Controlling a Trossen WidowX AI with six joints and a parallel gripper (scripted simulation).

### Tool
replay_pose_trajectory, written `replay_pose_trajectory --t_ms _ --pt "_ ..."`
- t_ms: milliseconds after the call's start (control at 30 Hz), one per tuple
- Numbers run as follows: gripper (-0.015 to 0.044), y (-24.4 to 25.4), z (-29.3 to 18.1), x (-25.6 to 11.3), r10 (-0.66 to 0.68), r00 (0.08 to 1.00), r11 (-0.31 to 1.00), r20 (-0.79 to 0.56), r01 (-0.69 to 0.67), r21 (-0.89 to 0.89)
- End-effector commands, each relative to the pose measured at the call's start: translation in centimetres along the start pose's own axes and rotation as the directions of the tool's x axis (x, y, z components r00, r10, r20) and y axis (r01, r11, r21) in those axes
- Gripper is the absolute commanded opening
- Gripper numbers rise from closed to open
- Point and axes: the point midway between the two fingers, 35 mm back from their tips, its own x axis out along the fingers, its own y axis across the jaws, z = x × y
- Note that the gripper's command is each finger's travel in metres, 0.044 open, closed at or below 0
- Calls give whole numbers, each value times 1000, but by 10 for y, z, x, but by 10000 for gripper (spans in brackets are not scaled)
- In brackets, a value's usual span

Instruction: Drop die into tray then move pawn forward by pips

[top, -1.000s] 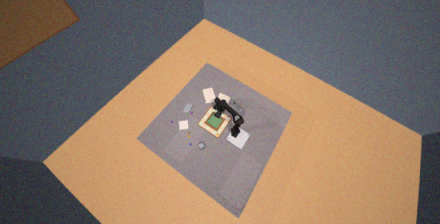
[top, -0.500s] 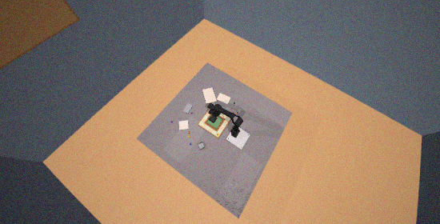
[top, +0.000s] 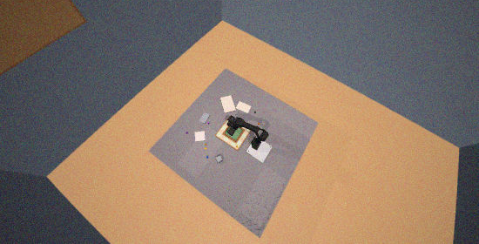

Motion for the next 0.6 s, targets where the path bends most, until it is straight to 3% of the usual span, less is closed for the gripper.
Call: replay_pose_trajectory --t_ms 0,433,567 --pt "0 1 -1 4 7 992 1000 130 -7 3" --pt "0 0 3 3 2 841 1000 541 -2 1" --pt "0 -1 3 3 1 813 1000 583 -1 0"
